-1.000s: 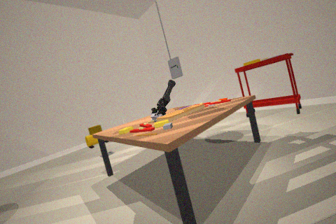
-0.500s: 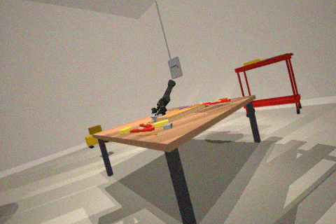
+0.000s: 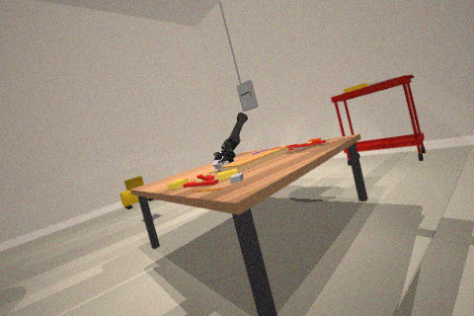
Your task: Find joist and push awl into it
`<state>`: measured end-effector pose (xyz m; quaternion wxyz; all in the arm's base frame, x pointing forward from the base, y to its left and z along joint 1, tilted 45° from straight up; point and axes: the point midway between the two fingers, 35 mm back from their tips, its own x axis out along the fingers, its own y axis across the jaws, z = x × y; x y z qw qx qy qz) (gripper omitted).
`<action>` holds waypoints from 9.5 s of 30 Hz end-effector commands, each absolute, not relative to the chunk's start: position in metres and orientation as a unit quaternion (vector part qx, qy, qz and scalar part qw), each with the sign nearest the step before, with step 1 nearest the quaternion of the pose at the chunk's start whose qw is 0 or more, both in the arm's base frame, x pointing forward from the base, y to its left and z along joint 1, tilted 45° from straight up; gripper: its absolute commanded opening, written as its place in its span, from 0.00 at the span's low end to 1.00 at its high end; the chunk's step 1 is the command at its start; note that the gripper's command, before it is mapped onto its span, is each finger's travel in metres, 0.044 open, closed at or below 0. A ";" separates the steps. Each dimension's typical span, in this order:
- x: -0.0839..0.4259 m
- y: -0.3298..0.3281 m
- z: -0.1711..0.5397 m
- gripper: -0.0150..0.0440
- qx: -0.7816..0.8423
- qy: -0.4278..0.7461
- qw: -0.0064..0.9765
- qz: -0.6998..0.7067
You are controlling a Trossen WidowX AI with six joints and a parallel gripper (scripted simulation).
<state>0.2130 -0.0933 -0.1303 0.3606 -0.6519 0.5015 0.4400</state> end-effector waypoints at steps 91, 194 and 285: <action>0.213 -0.087 -0.130 0.90 -0.651 0.497 0.363 0.446; 0.217 -0.113 -0.102 1.00 0.225 0.580 0.718 0.314; 0.220 -0.112 -0.108 0.25 0.224 0.580 0.718 0.313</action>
